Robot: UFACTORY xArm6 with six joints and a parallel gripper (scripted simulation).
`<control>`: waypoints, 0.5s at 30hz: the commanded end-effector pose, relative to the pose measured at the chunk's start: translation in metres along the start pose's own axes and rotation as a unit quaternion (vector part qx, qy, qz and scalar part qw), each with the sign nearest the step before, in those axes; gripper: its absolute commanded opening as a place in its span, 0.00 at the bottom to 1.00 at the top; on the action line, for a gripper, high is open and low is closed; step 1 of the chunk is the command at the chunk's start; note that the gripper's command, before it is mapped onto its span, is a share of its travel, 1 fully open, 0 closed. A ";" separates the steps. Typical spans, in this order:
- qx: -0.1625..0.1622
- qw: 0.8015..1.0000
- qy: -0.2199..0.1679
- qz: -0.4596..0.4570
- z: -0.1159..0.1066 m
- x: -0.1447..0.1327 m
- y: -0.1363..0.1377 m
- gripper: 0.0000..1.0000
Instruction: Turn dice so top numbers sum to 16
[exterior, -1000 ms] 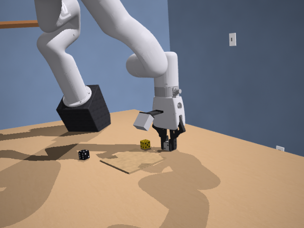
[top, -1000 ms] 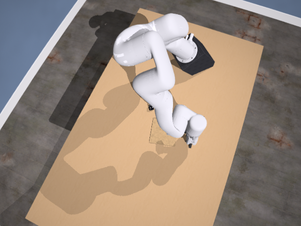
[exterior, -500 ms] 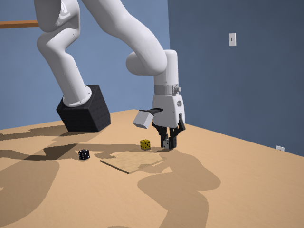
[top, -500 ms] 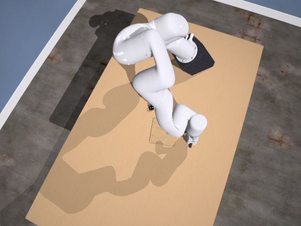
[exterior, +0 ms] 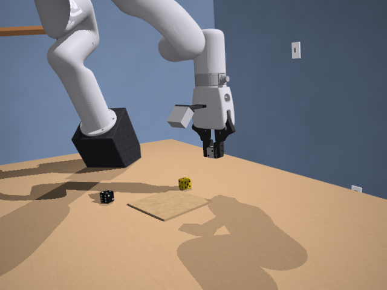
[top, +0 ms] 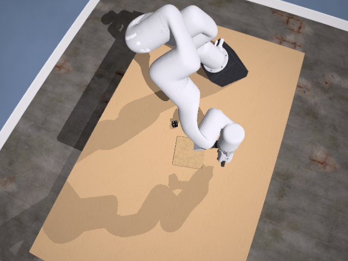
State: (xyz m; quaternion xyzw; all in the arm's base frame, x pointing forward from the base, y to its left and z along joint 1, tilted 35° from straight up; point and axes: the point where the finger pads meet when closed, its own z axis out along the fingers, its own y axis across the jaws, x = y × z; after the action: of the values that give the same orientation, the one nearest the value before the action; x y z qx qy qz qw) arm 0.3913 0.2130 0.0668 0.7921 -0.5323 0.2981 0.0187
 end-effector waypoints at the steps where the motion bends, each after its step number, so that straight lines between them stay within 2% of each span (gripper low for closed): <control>1: 0.001 1.000 0.000 0.001 -0.013 0.000 -0.002 0.21; 11: 0.001 1.000 0.000 0.001 -0.015 0.001 -0.001 0.21; 14: 0.001 1.000 -0.001 0.005 -0.015 0.007 0.001 0.21; 15: 0.001 1.000 -0.001 0.014 -0.016 0.019 0.005 0.21</control>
State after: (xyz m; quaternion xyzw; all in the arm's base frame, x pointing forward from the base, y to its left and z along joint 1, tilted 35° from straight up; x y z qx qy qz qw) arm 0.3851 0.2118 0.0809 0.7896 -0.5360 0.2981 0.0181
